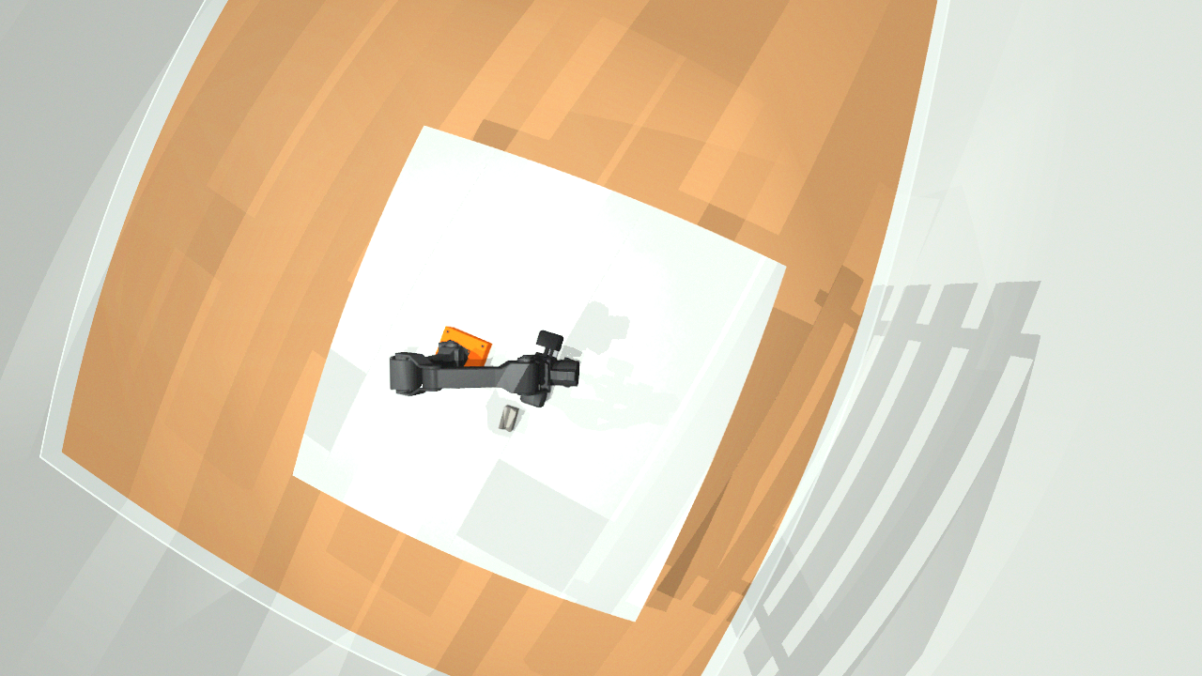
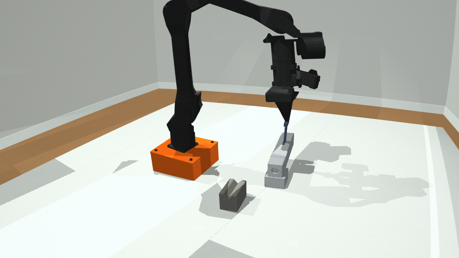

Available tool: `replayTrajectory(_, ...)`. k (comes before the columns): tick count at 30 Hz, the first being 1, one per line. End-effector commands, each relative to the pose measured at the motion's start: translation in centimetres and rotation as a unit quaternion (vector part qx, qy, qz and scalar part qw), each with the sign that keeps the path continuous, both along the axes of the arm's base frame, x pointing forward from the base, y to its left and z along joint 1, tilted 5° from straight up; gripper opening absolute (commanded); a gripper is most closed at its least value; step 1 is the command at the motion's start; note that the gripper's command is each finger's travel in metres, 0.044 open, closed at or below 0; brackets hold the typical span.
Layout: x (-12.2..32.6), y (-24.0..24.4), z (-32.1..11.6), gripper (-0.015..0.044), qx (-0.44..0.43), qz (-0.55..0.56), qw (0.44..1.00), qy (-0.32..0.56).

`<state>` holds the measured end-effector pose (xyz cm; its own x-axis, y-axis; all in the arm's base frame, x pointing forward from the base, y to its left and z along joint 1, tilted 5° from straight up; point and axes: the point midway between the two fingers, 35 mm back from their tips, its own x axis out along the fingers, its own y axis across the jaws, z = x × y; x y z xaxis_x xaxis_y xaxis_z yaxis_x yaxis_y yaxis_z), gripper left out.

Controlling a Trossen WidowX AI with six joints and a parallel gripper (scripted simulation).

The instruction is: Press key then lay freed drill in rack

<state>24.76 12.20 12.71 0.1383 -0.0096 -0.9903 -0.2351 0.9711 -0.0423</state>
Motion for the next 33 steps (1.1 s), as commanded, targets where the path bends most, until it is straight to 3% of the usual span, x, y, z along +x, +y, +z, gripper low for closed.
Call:
replayTrajectory(1,-0.7,-0.1,-1.6,0.0000,-0.007,0.003,1.000,0.022)
replayTrajectory(33,-0.9,-0.1,-3.2,0.0000,-0.007,0.003,1.000,0.023)
